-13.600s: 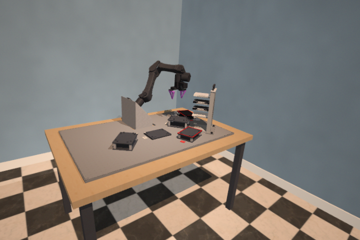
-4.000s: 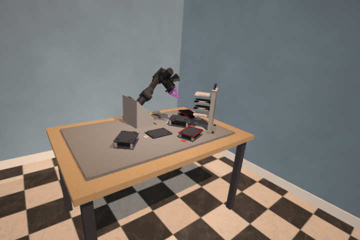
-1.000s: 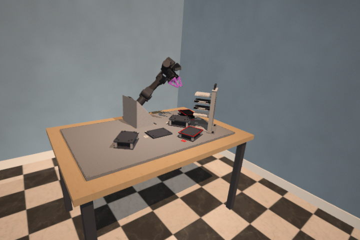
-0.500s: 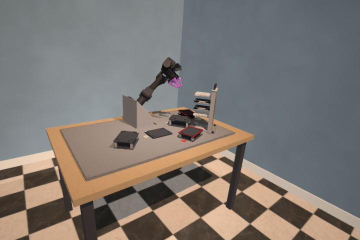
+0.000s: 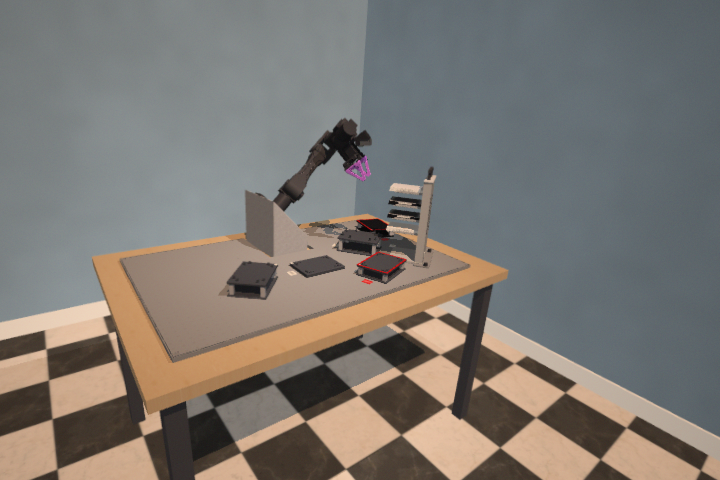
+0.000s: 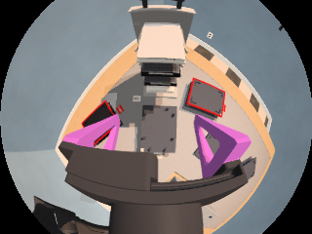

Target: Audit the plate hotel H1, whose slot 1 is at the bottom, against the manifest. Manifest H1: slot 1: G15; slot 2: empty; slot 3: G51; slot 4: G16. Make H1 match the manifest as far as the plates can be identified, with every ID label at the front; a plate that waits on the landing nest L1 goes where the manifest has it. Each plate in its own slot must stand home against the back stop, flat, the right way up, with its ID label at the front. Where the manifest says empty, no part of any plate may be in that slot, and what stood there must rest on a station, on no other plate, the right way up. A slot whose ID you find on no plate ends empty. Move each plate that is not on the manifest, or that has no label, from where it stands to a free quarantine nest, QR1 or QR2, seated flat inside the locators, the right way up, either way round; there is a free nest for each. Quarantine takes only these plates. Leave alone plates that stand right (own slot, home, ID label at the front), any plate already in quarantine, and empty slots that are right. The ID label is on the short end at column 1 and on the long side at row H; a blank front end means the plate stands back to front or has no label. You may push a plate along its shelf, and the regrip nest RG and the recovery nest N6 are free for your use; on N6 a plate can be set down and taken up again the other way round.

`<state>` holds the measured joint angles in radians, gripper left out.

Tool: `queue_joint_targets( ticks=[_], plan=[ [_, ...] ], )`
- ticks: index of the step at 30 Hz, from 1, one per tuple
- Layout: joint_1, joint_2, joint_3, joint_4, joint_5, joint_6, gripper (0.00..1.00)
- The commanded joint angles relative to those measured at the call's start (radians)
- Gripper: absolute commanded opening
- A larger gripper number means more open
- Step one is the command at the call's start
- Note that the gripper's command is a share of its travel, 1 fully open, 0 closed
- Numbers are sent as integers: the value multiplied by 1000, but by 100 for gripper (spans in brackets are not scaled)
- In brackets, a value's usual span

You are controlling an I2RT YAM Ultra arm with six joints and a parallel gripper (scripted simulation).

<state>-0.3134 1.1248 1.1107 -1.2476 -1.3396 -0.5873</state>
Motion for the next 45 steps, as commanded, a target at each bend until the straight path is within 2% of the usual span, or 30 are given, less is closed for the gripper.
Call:
queue_joint_targets(
  ticks=[1, 15, 17, 18, 28, 36, 45],
  plan=[
    [17, -46, -36, 139, 12, 148, 100],
    [143, -109, -117, 514, 100, 519, 100],
    [143, -109, -117, 514, 100, 519, 100],
    [154, -124, -136, 566, 114, 568, 100],
    [237, -136, -182, 756, 188, 733, 100],
    [280, -134, -201, 841, 229, 800, 100],
    [271, -120, -187, 841, 227, 803, 100]
  ],
)
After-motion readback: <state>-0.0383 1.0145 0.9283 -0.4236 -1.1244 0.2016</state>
